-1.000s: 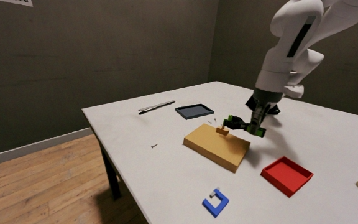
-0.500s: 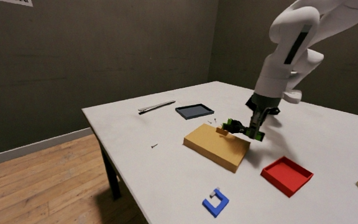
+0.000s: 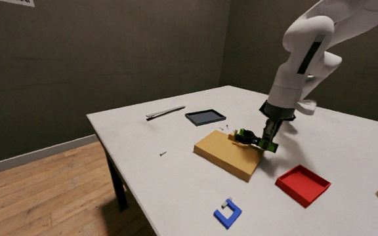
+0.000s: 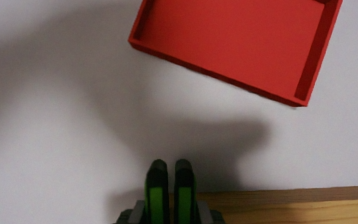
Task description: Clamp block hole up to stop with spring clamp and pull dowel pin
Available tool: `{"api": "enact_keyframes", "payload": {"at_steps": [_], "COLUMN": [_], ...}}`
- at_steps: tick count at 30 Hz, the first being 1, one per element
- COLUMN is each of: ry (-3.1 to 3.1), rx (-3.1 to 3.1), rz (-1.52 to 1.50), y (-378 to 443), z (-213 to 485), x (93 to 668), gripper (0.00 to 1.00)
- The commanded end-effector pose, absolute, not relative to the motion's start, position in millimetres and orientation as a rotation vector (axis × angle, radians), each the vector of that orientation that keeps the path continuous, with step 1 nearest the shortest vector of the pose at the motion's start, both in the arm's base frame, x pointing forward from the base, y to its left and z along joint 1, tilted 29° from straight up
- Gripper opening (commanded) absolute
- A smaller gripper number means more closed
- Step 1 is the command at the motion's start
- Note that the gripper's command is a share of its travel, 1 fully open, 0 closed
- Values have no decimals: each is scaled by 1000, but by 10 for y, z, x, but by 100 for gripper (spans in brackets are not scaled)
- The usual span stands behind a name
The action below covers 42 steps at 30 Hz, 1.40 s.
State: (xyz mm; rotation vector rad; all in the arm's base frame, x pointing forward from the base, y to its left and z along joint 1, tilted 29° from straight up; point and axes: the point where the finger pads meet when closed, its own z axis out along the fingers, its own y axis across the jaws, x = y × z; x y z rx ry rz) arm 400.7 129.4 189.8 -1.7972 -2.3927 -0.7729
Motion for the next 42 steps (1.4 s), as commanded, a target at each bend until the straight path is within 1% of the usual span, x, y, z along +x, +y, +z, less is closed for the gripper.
{"api": "enact_keyframes", "payload": {"at_steps": [1,42], "ry": [-2394,-2396], "rx": [-1798,-1798], "rz": [-766,-771], "y": [1301,1345], "z": [1836,1772], "x": [4002,4035], "gripper": [32,32]}}
